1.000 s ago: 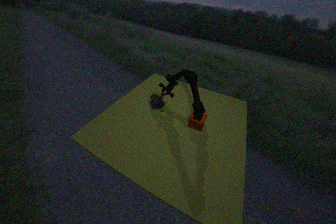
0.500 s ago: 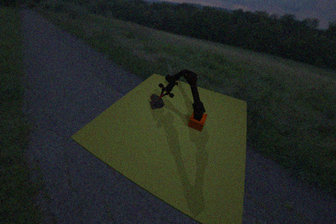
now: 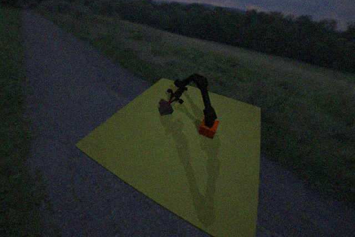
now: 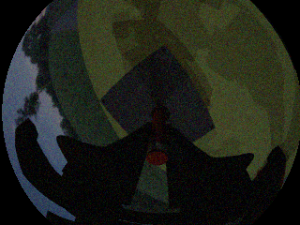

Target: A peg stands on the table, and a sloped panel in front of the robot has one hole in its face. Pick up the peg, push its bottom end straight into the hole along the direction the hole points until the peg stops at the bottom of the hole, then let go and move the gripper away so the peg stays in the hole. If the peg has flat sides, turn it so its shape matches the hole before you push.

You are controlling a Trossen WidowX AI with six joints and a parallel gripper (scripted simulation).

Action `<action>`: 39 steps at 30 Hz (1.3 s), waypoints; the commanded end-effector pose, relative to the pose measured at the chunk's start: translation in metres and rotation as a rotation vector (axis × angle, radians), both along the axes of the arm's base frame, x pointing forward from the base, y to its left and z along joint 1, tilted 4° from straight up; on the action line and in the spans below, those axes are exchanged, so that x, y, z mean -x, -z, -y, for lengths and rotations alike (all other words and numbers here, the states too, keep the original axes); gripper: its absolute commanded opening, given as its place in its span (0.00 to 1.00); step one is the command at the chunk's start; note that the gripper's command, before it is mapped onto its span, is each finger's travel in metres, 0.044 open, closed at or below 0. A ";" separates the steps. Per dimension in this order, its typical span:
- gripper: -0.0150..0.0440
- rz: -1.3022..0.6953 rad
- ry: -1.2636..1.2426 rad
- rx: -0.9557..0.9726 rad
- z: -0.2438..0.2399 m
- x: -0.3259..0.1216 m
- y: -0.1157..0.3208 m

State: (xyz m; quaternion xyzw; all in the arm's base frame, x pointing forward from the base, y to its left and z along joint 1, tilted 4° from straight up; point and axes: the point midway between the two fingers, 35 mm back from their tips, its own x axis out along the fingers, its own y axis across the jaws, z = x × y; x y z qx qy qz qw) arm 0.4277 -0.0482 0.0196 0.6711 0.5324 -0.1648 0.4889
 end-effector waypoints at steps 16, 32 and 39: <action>0.25 -0.002 0.002 -0.002 -0.006 -0.003 0.007; 0.25 -0.002 0.002 -0.002 -0.008 -0.004 0.012; 0.25 0.001 -0.001 0.000 -0.008 -0.005 0.011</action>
